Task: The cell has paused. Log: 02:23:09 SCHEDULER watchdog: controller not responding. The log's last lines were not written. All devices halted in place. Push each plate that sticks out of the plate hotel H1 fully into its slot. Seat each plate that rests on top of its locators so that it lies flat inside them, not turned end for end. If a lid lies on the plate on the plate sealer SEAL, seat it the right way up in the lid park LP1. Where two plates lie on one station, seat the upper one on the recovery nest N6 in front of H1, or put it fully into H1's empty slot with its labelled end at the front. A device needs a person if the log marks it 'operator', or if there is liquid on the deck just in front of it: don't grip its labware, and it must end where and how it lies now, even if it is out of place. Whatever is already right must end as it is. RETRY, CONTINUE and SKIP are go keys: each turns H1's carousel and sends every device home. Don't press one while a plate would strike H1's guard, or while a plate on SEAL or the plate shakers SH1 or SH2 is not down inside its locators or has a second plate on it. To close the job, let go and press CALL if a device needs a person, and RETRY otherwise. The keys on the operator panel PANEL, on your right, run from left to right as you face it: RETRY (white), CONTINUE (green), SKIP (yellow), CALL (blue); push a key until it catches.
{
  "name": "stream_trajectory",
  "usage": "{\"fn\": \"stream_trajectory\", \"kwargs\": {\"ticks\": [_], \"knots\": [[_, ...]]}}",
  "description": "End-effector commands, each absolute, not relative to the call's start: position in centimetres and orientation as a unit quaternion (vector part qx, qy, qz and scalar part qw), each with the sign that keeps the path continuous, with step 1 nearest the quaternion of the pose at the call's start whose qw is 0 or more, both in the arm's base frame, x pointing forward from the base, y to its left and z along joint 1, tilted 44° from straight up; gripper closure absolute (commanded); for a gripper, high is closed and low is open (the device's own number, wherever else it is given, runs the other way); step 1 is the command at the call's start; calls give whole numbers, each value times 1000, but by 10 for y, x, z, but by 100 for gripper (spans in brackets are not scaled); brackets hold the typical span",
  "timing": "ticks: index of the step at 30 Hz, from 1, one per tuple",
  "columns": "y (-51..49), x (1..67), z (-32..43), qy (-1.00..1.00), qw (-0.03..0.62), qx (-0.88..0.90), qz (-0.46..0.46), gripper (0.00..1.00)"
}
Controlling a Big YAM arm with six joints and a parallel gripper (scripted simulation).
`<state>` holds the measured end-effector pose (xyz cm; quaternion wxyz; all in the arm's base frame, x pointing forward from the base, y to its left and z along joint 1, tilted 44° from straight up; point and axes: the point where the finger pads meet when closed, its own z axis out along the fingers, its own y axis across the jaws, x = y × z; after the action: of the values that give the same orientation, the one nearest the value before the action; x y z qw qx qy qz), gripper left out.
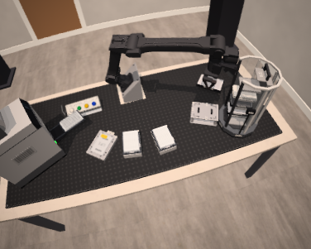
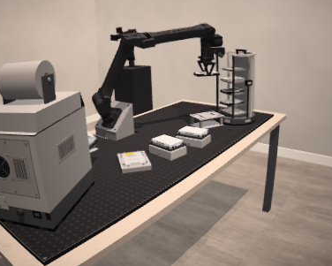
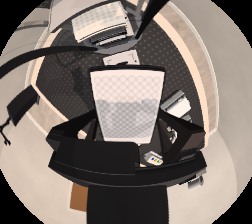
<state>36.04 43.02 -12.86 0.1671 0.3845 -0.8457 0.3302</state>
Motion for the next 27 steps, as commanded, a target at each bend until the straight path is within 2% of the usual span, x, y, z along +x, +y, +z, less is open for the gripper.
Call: {"fn": "stream_trajectory", "kwargs": {"ticks": [1,14,27], "knots": [[461,355,-131,-850,149,386,326,16],[451,368,-132,-796,196,488,301,16],[451,368,-132,-796,195,487,301,16]]}}
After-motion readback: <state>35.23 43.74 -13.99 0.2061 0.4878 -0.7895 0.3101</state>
